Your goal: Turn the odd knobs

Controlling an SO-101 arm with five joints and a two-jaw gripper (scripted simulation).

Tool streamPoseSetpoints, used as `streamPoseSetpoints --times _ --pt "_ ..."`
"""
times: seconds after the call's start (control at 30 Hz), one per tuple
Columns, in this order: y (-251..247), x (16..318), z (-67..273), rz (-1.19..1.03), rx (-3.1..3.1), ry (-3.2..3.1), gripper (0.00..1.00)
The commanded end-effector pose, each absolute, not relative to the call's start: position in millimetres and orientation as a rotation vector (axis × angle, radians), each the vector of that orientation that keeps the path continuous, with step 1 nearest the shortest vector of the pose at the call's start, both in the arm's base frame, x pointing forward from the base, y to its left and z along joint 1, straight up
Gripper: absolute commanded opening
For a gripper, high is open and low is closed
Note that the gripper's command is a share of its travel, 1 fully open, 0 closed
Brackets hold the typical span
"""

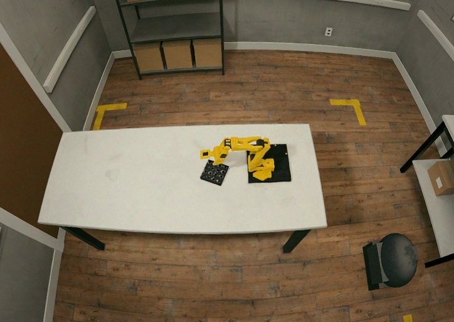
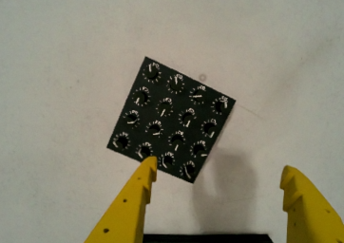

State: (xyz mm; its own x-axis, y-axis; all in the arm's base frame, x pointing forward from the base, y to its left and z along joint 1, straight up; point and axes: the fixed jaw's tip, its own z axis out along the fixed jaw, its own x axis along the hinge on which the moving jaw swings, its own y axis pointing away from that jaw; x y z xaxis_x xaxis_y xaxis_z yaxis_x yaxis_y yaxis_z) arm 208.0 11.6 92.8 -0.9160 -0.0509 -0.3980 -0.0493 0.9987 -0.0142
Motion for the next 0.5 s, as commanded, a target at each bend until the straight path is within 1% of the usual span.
streamPoseSetpoints --times 0.0,0.47 --pt "10.5 213.3 96.3 -0.003 -0.051 2.71 0.4" --pt "10.5 215.2 98.5 -0.003 -0.05 2.698 0.4"
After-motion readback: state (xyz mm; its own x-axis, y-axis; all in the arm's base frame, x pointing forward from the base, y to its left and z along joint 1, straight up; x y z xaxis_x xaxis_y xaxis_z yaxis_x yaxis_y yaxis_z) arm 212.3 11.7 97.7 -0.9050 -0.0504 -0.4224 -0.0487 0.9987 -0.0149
